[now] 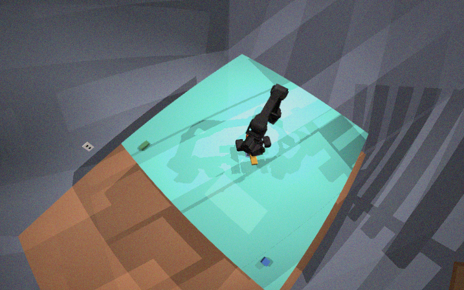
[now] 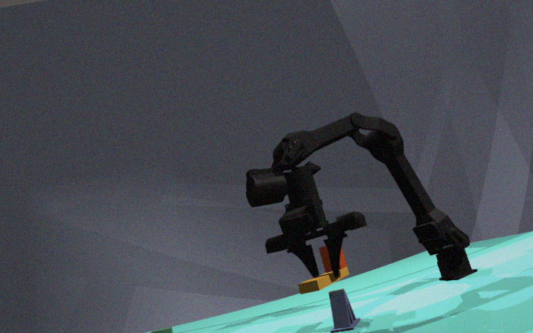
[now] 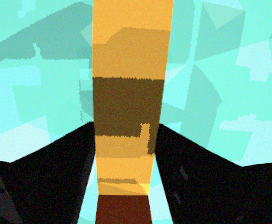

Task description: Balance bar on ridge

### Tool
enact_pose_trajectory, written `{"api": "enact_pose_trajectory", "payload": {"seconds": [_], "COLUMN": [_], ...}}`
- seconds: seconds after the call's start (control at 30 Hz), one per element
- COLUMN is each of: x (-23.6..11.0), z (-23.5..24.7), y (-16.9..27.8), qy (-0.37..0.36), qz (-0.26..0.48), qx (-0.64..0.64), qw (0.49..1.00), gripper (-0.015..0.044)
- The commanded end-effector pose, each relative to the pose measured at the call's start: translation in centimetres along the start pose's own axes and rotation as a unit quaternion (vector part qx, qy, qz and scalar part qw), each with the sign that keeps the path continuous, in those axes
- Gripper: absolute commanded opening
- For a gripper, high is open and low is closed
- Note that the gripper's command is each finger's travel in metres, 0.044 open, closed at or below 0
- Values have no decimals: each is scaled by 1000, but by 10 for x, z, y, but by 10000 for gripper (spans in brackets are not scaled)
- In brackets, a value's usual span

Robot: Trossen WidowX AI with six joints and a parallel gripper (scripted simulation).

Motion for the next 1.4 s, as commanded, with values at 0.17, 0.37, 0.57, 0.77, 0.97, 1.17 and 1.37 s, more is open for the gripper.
{"api": "enact_pose_trajectory", "payload": {"seconds": [0.17,0.37,0.57,0.77,0.97,1.17,1.37], "x": [13,13,12,13,13,14,14], "z": [0,0,0,0,0,0,0], "y": [2,2,2,2,2,2,2], "qy": [0,0,0,0,0,0,0], "qz": [1,1,1,1,1,1,1], "qx": [2,2,2,2,2,2,2], "qw": [1000,1000,1000,1000,1000,1000,1000], "gripper": [0,0,0,0,0,0,0]}}
Point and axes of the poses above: the point midway between the two fingers, 35 mm back from their tips, its own x axis out along the fingers, its own z axis across the jaws, y = z × x, the point moved 7 cm from there along -x, back along the fingers, and after that the axes turned 2 degrees about -x, right-handed, at the moved point
